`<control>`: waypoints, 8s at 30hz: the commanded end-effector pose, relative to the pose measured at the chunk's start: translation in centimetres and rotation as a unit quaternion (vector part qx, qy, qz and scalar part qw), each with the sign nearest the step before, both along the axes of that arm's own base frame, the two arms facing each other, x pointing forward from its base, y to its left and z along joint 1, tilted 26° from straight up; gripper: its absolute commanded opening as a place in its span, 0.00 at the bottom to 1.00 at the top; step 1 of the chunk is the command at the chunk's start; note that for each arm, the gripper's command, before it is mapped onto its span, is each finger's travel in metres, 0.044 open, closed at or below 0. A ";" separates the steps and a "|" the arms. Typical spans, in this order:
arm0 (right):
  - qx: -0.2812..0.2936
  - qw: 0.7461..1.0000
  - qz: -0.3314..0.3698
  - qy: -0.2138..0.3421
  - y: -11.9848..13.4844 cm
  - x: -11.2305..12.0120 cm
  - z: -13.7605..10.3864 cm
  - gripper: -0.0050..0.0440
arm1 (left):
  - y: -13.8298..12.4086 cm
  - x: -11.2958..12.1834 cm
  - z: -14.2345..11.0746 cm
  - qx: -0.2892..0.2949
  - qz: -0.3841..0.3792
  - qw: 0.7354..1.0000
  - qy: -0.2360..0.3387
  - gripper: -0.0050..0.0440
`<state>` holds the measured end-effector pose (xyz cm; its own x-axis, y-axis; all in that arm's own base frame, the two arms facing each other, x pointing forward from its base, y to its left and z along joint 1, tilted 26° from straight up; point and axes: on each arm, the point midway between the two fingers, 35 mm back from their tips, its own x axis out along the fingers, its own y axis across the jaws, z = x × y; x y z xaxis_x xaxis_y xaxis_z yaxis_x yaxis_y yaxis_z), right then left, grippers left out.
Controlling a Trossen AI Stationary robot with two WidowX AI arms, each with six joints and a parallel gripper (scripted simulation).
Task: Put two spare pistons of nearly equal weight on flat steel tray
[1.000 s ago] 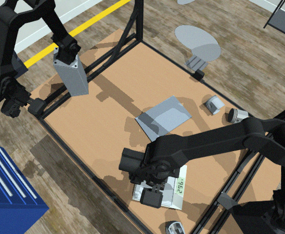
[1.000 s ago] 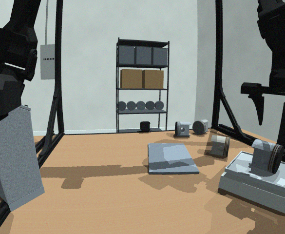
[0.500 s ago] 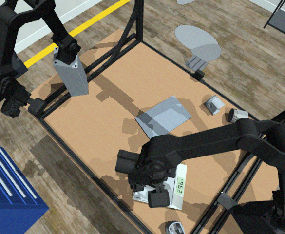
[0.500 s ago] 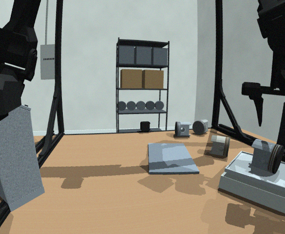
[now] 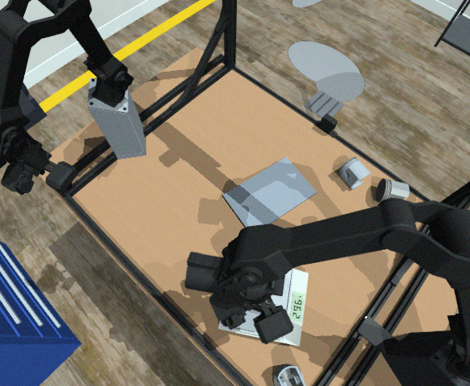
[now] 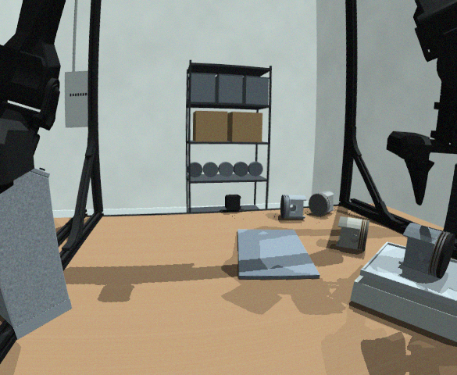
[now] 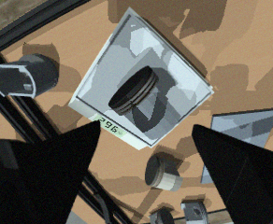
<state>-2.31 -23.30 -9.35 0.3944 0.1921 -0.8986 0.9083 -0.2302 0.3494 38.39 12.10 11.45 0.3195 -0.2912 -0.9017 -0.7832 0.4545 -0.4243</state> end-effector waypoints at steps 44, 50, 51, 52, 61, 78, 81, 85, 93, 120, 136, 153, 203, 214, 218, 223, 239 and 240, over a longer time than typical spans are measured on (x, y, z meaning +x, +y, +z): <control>0.000 1.000 0.000 -0.001 0.0 0.0 0.0 1.00 | -0.3 0.9 -2.1 -0.183 0.322 0.919 0.133 0.87; 0.000 1.000 0.000 -0.001 0.0 0.0 0.0 1.00 | -0.4 0.9 -2.4 -0.184 0.322 0.919 0.135 0.87; 0.000 1.000 0.000 -0.001 0.0 0.0 0.0 1.00 | -0.4 0.9 -2.4 -0.184 0.322 0.919 0.136 0.87; 0.000 1.000 0.000 -0.001 0.0 0.0 0.0 1.00 | -0.4 0.9 -2.5 -0.184 0.322 0.919 0.136 0.87; 0.000 1.000 0.000 -0.001 0.0 0.0 0.0 1.00 | -1.0 1.4 -3.8 -0.184 0.322 0.919 0.136 0.87; 0.000 1.000 0.000 -0.001 0.0 0.0 0.0 1.00 | -2.1 2.2 -5.9 -0.184 0.322 0.919 0.136 0.87; 0.000 1.000 0.000 -0.001 0.0 0.0 0.0 1.00 | -2.3 2.3 -6.3 -0.184 0.322 0.919 0.136 0.87; 0.000 1.000 0.000 -0.001 0.0 0.0 0.0 1.00 | -2.4 2.4 -6.6 -0.184 0.322 0.919 0.136 0.87; 0.000 1.000 0.000 -0.001 0.0 0.0 0.0 1.00 | -3.0 2.8 -7.7 -0.184 0.322 0.919 0.136 0.87; 0.000 1.000 0.000 -0.001 0.0 0.0 0.0 1.00 | -3.2 2.9 -8.2 -0.183 0.322 0.919 0.138 0.43; 0.000 1.000 0.000 -0.001 0.0 0.0 0.0 1.00 | -3.0 2.4 -7.2 -0.183 0.322 0.919 0.138 0.43; 0.000 1.000 0.000 -0.001 0.0 0.0 0.0 1.00 | -2.5 1.5 -4.9 -0.183 0.322 0.919 0.138 0.43; 0.000 1.000 0.000 -0.001 0.0 0.0 0.0 1.00 | -2.2 -2.9 -1.1 -0.147 0.258 0.949 0.102 0.43; 0.000 1.000 0.000 -0.001 0.0 0.0 0.0 1.00 | -3.7 -7.9 -2.9 -0.082 0.141 0.985 0.056 0.43; 0.000 1.000 0.000 -0.001 0.0 0.0 0.0 1.00 | -4.1 -9.3 -3.3 -0.063 0.109 0.991 0.043 0.43; 0.000 1.000 0.000 -0.001 0.0 0.0 0.0 1.00 | -4.6 -11.1 -4.0 -0.039 0.065 0.997 0.025 0.43; 0.000 1.000 0.000 -0.001 0.0 0.0 0.0 1.00 | -4.6 -11.1 -4.0 0.048 -0.088 0.994 -0.036 0.43; 0.000 1.000 0.000 -0.001 0.0 0.0 0.0 1.00 | -4.6 -11.1 -4.0 0.054 -0.099 0.993 -0.040 0.43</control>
<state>-2.31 -23.30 -9.35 0.3945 0.1921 -0.8986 0.9082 -0.2301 0.3495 27.34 7.49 7.24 0.3239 -0.2741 -0.9055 -0.6868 0.5902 -0.4243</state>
